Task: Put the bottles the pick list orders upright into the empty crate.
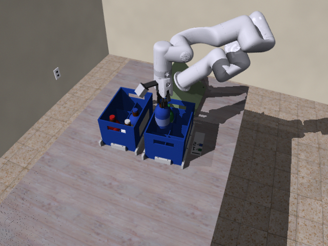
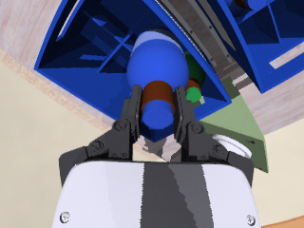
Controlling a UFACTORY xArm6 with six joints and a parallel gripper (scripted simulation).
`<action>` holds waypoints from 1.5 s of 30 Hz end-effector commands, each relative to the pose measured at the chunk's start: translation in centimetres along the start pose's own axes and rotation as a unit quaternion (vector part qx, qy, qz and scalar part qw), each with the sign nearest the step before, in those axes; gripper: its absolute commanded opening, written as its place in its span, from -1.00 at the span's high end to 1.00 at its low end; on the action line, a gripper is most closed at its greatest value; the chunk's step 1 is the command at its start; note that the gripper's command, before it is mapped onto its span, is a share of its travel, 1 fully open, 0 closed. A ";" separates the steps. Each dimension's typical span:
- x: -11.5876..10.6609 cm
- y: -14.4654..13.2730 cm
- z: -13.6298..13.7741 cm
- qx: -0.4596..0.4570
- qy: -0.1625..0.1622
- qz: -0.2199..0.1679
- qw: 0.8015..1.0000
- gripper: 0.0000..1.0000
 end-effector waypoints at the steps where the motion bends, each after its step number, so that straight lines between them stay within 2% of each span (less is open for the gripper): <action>1: 0.3 0.1 0.0 -0.001 0.000 0.002 1.000 1.00; 45: 4.1 0.1 -0.1 -0.001 0.000 0.002 1.000 1.00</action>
Point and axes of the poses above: the point where the finger pads meet when closed, its own x axis out along the fingers, its own z axis across the jaws, y = z × x, the point moved 6 cm from there along -x, back along the fingers, and after that the axes turned 1 degree about x, right-handed, at the moved point
